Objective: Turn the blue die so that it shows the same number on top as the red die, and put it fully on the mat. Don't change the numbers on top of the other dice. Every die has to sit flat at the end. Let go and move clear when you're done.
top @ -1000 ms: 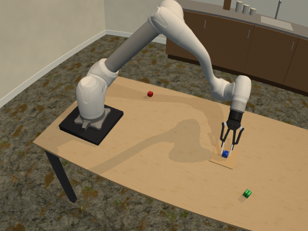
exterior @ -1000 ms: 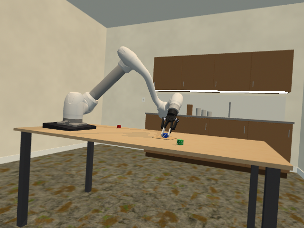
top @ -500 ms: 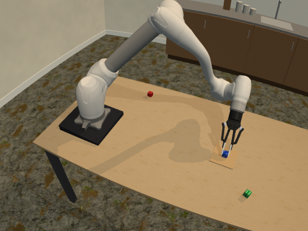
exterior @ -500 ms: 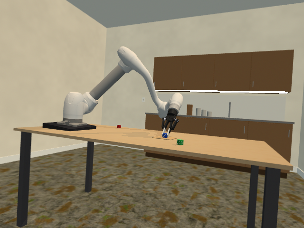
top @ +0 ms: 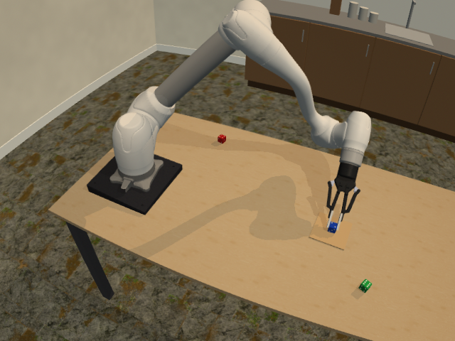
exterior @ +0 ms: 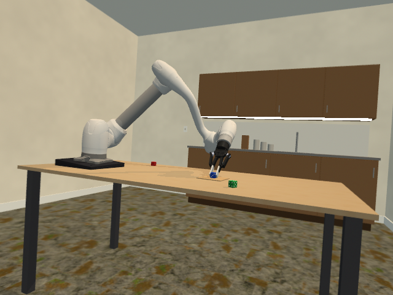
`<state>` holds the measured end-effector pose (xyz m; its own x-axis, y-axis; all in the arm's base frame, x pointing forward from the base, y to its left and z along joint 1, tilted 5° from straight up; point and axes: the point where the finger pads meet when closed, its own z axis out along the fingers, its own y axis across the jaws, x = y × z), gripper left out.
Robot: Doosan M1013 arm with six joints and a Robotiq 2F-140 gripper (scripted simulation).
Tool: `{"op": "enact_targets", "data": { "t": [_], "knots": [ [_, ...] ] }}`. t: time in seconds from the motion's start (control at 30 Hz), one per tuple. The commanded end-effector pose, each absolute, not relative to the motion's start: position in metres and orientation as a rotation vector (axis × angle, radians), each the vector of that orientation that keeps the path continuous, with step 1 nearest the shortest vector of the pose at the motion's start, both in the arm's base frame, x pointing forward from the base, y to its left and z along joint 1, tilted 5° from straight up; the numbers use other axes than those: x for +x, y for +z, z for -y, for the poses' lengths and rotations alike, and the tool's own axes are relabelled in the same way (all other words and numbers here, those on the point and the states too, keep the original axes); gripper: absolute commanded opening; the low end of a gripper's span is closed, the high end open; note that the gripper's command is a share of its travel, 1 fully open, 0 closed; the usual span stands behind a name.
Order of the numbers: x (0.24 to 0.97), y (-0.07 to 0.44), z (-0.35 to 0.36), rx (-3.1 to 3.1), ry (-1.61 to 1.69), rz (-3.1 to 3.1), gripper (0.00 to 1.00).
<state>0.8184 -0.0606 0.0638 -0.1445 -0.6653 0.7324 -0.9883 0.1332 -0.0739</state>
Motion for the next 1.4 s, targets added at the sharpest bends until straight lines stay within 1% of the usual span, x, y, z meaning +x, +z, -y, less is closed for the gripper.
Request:
{"op": "enact_targets", "data": {
  "t": [0.0, 0.5, 1.0, 1.37],
  "knots": [
    [0.818, 0.064, 0.061, 1.587, 0.775, 1.875, 0.24],
    [0.818, 0.068, 0.060, 1.587, 0.776, 1.875, 0.24],
    [0.814, 0.122, 0.058, 1.587, 0.776, 1.875, 0.24],
    [0.814, 0.134, 0.057, 1.587, 0.775, 1.875, 0.24]
  ]
}}
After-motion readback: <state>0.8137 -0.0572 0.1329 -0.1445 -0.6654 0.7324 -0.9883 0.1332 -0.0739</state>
